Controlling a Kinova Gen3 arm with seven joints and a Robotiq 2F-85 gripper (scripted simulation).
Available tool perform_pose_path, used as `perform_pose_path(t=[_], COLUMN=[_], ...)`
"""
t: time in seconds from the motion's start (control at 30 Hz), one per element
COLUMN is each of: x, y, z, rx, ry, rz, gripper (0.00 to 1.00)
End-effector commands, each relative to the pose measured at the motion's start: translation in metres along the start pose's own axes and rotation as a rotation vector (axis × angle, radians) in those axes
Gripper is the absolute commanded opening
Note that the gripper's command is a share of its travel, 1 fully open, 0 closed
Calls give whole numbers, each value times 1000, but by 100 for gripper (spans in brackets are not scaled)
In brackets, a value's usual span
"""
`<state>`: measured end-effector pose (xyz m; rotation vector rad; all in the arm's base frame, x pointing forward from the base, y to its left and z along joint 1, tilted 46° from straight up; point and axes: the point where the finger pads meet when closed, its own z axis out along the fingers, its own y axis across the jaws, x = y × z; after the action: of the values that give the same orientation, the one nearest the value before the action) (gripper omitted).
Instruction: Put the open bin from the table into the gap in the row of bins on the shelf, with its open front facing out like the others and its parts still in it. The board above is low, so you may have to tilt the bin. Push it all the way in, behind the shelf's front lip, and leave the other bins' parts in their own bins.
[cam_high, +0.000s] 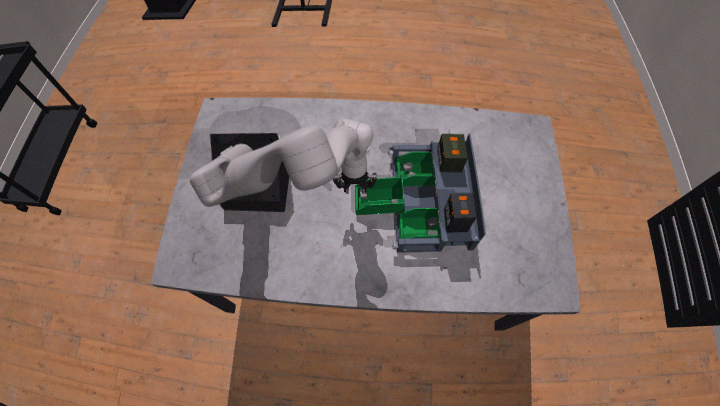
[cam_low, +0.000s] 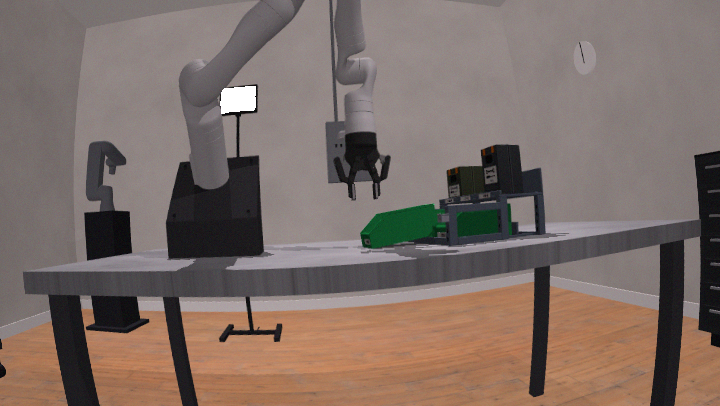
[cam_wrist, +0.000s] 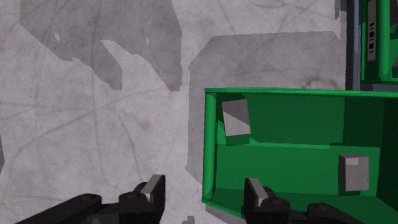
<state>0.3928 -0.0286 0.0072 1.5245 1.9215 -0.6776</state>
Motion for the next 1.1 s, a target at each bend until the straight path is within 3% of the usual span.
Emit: perform_pose_path(t=[0.0, 0.37, 0.53, 0.93, 1.07], x=[0, 0, 1, 1, 1], y=[0, 0, -1, -1, -2], z=[-1, -1, 54, 54, 78], rx=[-2, -2, -124, -124, -123], ry=[1, 1, 1, 1, 1], rz=[0, 0, 0, 0, 0], gripper=[100, 100, 100, 100, 100])
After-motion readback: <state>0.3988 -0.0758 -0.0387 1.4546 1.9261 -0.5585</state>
